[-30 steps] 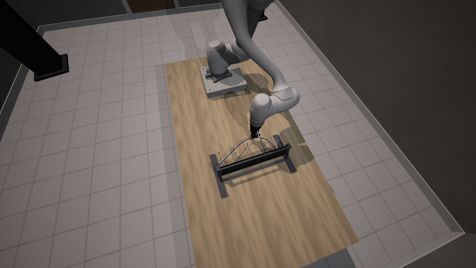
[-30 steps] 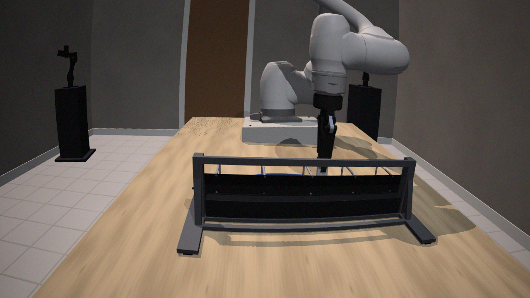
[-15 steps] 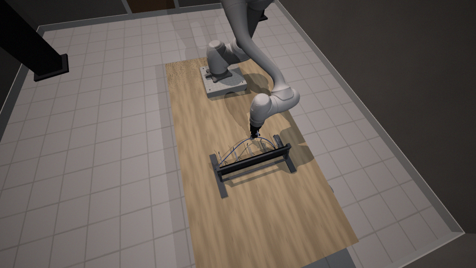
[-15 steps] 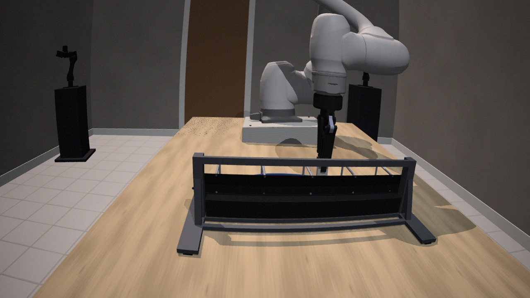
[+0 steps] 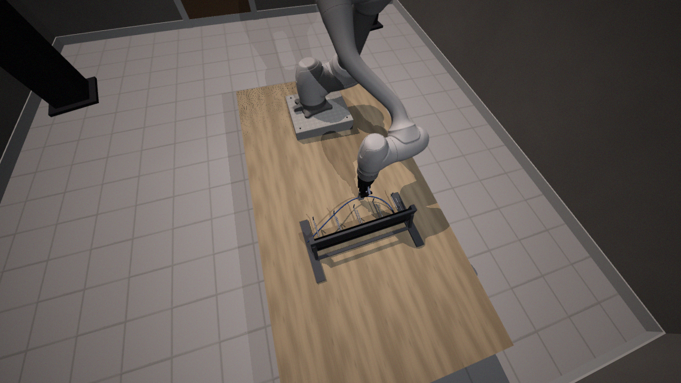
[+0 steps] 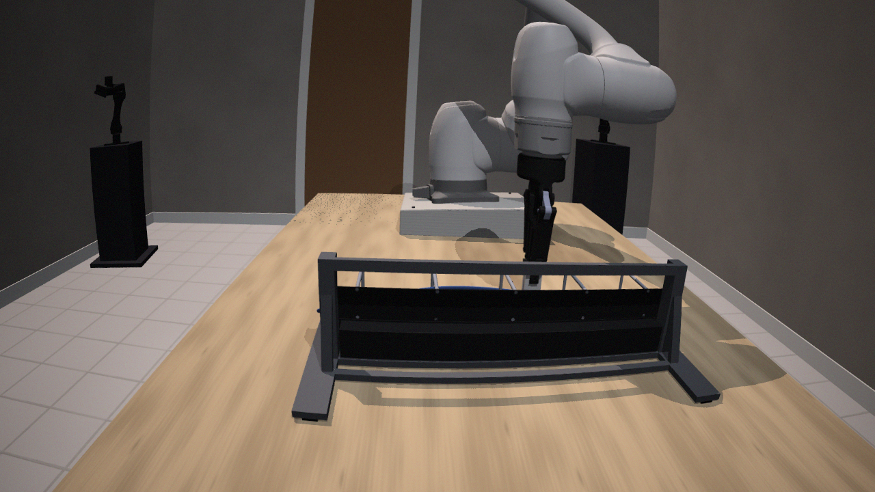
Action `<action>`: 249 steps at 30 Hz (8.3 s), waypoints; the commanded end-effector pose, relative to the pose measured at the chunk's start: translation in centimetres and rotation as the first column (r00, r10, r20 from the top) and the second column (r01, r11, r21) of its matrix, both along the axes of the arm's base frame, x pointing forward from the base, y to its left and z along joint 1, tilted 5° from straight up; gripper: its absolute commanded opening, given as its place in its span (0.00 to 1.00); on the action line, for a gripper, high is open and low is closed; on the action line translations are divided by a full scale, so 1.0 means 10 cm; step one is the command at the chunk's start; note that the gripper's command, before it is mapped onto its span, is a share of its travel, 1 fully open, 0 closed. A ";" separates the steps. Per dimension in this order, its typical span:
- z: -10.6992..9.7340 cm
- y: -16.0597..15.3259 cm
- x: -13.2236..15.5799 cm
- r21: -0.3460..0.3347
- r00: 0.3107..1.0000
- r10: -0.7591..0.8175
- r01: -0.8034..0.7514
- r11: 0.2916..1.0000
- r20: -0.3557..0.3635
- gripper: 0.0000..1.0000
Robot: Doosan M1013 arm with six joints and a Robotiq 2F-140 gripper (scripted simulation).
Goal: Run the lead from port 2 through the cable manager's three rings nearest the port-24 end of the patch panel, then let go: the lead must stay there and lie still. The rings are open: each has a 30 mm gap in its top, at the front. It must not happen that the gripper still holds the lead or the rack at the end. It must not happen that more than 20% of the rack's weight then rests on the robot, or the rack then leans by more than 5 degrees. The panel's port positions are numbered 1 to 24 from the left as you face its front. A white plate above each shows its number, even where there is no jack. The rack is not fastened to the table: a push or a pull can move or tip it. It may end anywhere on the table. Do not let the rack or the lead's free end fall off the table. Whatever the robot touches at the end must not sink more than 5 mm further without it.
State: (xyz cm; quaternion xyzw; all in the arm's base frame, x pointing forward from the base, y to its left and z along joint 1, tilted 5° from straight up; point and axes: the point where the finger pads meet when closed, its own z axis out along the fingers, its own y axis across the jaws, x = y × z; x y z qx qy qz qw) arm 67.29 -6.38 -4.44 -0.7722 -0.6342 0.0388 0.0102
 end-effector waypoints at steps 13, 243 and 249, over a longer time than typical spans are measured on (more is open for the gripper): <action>0.00 0.00 0.00 0.000 1.000 0.000 0.000 1.000 0.000 0.00; 0.47 -0.26 0.62 0.003 0.999 0.042 -0.042 0.999 -0.001 0.00; 0.42 -0.26 0.61 0.003 0.999 0.042 -0.042 0.999 -0.001 0.00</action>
